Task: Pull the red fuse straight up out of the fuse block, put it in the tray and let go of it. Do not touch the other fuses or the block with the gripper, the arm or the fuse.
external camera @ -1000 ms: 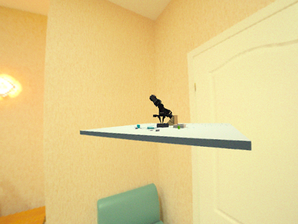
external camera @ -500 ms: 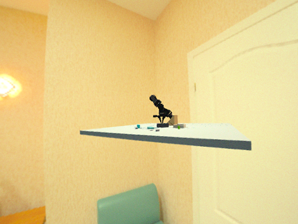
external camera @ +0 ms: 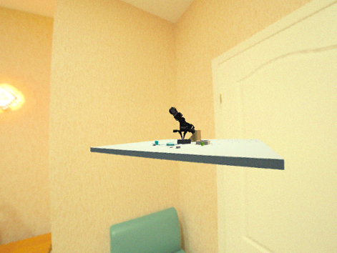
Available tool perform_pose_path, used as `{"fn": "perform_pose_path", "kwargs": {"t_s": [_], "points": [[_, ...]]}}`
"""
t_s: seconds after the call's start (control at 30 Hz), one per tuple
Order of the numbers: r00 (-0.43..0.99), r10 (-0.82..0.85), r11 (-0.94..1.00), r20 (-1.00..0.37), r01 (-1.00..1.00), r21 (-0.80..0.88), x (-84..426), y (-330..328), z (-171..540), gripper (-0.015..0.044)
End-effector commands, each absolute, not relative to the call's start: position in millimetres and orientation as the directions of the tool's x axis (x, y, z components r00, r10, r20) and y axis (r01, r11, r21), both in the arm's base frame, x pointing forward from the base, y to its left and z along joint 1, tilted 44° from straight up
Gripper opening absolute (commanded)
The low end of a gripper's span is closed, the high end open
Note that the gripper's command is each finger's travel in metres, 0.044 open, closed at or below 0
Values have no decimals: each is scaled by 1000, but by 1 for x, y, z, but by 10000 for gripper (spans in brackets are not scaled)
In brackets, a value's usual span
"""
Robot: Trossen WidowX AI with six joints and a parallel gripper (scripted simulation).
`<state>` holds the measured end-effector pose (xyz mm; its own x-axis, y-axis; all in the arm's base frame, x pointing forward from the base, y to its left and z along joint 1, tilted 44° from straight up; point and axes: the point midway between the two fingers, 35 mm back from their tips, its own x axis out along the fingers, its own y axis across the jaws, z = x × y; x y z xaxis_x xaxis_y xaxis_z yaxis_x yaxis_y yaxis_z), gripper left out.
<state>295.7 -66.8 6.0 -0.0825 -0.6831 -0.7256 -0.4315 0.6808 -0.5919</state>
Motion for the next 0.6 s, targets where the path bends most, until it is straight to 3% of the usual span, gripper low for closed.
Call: {"fn": "perform_pose_path", "kwargs": {"t_s": [0.0,0.57], "points": [[-79,-682,682,-727,-428,-593,297,-64,8,0],[-79,-682,682,-727,-429,-593,298,-58,14,0]]}}
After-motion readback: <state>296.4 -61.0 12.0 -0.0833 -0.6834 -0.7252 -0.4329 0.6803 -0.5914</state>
